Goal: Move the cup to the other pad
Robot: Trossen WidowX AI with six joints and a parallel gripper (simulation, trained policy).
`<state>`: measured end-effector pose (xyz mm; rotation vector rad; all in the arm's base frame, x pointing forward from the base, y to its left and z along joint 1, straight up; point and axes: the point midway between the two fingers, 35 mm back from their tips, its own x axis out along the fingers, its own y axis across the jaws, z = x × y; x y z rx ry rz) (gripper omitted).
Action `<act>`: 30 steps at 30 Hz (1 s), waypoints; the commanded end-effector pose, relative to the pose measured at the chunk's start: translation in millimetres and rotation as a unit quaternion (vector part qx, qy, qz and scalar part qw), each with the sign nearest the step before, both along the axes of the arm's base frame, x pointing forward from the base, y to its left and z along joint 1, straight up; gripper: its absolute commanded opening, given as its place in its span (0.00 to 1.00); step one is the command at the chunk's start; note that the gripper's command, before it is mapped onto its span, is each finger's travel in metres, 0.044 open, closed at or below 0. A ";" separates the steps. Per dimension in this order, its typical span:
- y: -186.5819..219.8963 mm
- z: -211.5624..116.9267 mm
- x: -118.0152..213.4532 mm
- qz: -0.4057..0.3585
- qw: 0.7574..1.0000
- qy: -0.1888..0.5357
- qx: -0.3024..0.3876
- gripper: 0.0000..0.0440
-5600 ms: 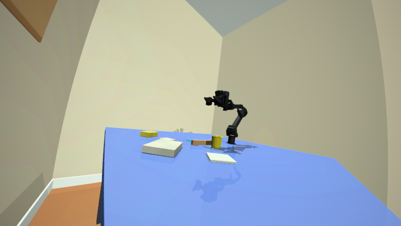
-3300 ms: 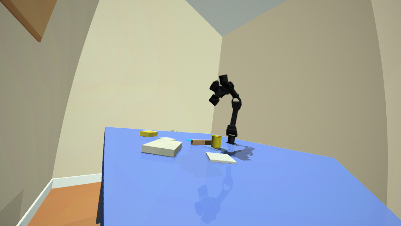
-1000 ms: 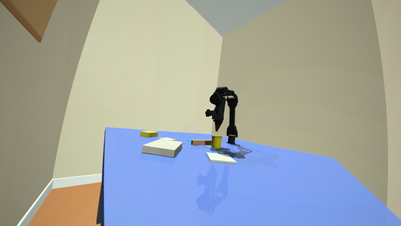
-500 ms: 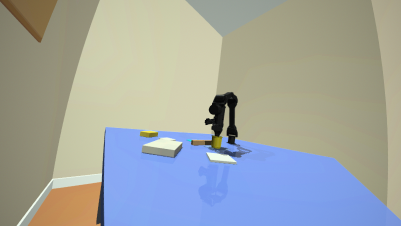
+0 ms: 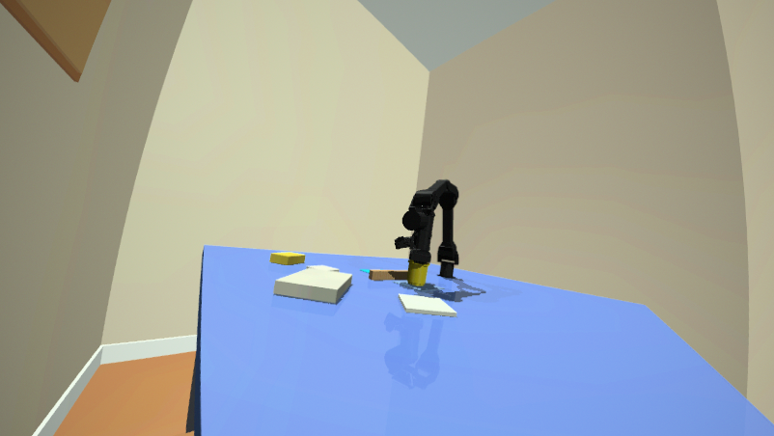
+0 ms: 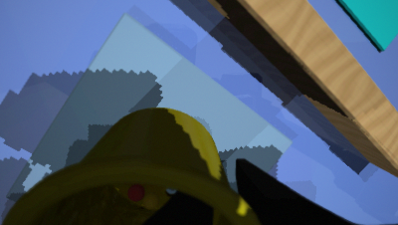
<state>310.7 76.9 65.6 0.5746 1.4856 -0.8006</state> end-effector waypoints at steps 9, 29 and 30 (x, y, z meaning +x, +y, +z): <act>-9.8 28.7 -2.5 -0.020 1.000 -0.019 0.004 0.03; -45.6 76.3 13.0 -0.104 0.991 -0.081 0.016 0.00; -48.6 77.0 14.2 -0.108 0.990 -0.085 0.016 0.00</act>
